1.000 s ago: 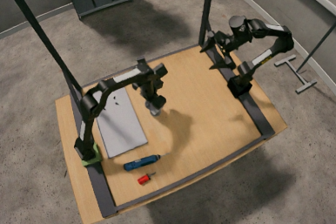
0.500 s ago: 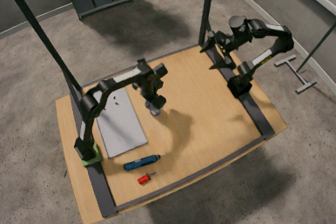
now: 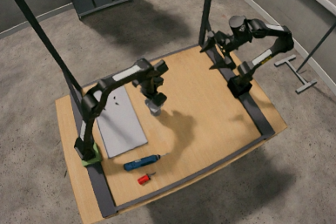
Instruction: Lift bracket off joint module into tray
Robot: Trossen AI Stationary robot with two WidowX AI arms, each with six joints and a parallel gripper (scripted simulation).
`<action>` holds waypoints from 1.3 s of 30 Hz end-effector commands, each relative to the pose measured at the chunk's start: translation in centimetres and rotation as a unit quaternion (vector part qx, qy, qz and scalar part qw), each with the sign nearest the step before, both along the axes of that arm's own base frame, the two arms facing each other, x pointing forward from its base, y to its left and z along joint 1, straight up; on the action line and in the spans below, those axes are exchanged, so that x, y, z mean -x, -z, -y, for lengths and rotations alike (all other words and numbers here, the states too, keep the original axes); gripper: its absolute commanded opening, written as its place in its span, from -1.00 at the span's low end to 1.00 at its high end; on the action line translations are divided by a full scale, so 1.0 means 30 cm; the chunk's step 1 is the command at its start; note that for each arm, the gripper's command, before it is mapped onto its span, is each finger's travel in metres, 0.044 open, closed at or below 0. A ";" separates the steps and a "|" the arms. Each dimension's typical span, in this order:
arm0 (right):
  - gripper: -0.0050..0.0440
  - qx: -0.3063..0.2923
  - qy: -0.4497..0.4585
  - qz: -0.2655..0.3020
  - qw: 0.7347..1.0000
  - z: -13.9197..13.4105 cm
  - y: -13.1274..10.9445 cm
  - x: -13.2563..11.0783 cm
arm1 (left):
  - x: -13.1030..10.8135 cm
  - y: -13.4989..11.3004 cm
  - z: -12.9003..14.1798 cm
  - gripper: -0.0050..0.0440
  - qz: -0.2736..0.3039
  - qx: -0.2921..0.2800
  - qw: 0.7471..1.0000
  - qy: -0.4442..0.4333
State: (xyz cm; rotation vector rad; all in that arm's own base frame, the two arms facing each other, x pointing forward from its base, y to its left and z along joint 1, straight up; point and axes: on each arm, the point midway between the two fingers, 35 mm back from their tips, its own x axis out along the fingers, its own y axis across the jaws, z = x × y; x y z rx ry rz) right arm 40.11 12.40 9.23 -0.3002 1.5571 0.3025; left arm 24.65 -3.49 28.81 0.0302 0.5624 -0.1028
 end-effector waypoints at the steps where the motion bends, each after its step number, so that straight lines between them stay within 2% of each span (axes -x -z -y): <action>1: -1.00 -0.007 0.000 0.028 1.000 -0.001 -0.091 -0.004 | 0.002 -0.023 0.001 1.00 0.010 0.002 1.000 0.000; 20: -1.00 -0.005 0.000 0.021 1.000 0.001 -0.070 0.003 | 0.002 -0.023 0.001 1.00 0.010 0.002 1.000 0.000; 22: -1.00 -0.009 -0.001 0.033 0.999 0.000 -0.106 -0.003 | 0.002 -0.023 0.001 1.00 0.010 0.002 1.000 0.000; 29: -1.00 -0.009 -0.001 0.033 0.999 0.001 -0.151 0.000 | 0.002 -0.023 0.001 1.00 0.010 0.002 1.000 0.000; 35: -1.00 -0.010 -0.004 0.027 1.000 -0.023 -0.131 0.036 | -0.073 -0.029 0.024 1.00 0.015 0.003 1.000 0.007; 37: -1.00 -0.010 -0.004 0.027 1.000 -0.023 -0.131 0.036 | -0.073 -0.029 0.024 1.00 0.015 0.003 1.000 0.007; 39: -1.00 -0.014 -0.008 0.030 0.999 -0.047 -0.131 0.062 | -0.126 -0.019 0.039 1.00 0.016 0.002 1.000 0.012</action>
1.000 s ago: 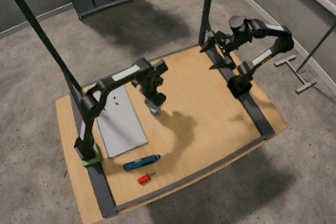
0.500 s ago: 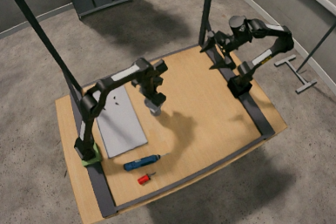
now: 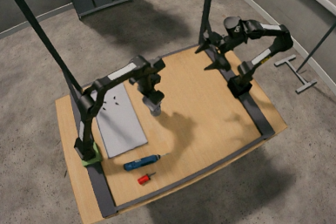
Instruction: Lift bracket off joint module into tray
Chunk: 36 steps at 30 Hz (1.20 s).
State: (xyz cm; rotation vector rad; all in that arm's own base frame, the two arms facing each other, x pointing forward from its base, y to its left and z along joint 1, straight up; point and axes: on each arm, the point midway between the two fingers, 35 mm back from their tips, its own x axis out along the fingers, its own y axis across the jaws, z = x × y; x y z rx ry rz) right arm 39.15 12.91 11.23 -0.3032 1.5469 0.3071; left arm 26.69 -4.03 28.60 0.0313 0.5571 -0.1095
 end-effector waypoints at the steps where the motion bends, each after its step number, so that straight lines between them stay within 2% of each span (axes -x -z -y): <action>1: -1.00 -0.015 -0.008 0.027 0.999 -0.042 -0.064 0.046 | -0.087 -0.019 0.029 1.00 0.014 0.002 1.000 0.010; 7: -1.00 -0.031 -0.027 0.039 0.998 -0.136 -0.041 0.204 | -0.307 0.064 0.093 1.00 0.016 0.002 1.000 0.024; 13: -1.00 -0.030 -0.022 0.037 0.999 -0.167 0.022 0.381 | -0.467 0.170 0.146 1.00 0.017 0.002 0.999 0.035; 15: -1.00 -0.030 -0.022 0.037 0.999 -0.167 0.022 0.381 | -0.467 0.170 0.146 1.00 0.017 0.002 0.999 0.035; 22: -1.00 -0.014 -0.004 0.016 1.000 -0.137 0.132 0.590 | -0.576 0.272 0.185 1.00 0.019 0.003 0.999 0.043; 25: -1.00 -0.008 0.001 0.010 1.000 -0.124 0.161 0.635 | -0.587 0.291 0.186 1.00 0.016 0.003 0.999 0.042; 32: -1.00 -0.006 0.003 0.009 1.000 -0.118 0.172 0.655 | -0.588 0.291 0.185 1.00 0.016 0.003 0.999 0.041; 36: -1.00 -0.006 0.035 0.009 0.999 -0.117 0.172 0.655 | -0.577 0.294 0.179 1.00 0.014 0.003 0.999 0.039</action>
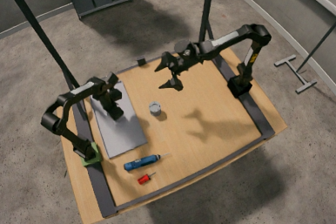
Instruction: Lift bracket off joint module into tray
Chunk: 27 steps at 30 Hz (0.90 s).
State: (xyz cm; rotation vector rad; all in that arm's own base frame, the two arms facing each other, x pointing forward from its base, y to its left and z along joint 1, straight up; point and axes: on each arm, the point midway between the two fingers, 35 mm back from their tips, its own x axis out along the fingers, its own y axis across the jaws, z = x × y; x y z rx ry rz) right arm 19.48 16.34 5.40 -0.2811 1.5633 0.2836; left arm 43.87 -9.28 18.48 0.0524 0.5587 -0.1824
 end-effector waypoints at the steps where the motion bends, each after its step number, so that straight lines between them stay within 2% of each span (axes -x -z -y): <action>1: -1.00 -0.008 0.039 0.016 0.999 -0.003 -0.022 -0.001 | -0.004 -0.044 0.004 1.00 0.016 0.003 1.000 0.001; 7: -1.00 -0.009 0.148 0.019 0.989 -0.005 -0.025 -0.004 | -0.004 -0.044 0.004 1.00 0.016 0.003 1.000 0.001; 11: -1.00 -0.009 0.178 0.019 0.984 -0.004 -0.024 -0.003 | -0.004 -0.044 0.004 1.00 0.016 0.003 1.000 0.001; 15: -1.00 -0.009 0.179 0.019 0.984 -0.005 -0.026 -0.005 | -0.004 -0.044 0.004 1.00 0.016 0.003 1.000 0.001; 18: -1.00 0.001 0.179 0.011 0.984 0.000 0.009 0.000 | -0.004 -0.044 0.004 1.00 0.016 0.003 1.000 0.001; 27: -1.00 0.000 0.178 0.011 0.984 -0.002 0.042 -0.001 | -0.004 -0.044 0.004 1.00 0.016 0.003 1.000 0.001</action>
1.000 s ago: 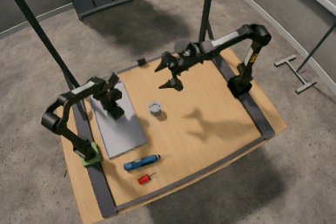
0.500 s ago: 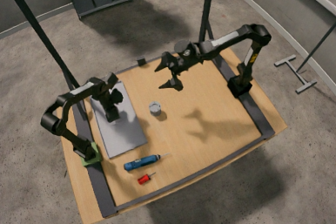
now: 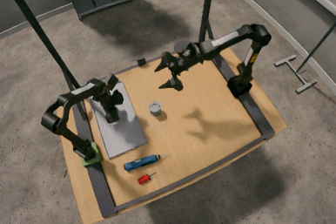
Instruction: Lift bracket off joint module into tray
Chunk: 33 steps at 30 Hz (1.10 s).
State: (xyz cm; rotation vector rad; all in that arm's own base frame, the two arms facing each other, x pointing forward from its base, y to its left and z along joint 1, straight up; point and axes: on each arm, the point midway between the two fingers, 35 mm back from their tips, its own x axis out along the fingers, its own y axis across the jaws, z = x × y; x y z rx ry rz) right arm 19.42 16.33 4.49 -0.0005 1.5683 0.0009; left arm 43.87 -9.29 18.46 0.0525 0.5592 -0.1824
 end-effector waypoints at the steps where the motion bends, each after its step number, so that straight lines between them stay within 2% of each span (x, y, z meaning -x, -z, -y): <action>1: -1.00 0.001 0.000 0.004 1.000 -0.002 0.016 -0.003 | -0.004 -0.044 0.004 1.00 0.016 0.003 1.000 0.001; 33: -1.00 0.001 0.000 0.004 1.000 -0.002 0.073 -0.002 | -0.004 -0.044 0.004 1.00 0.016 0.003 1.000 0.001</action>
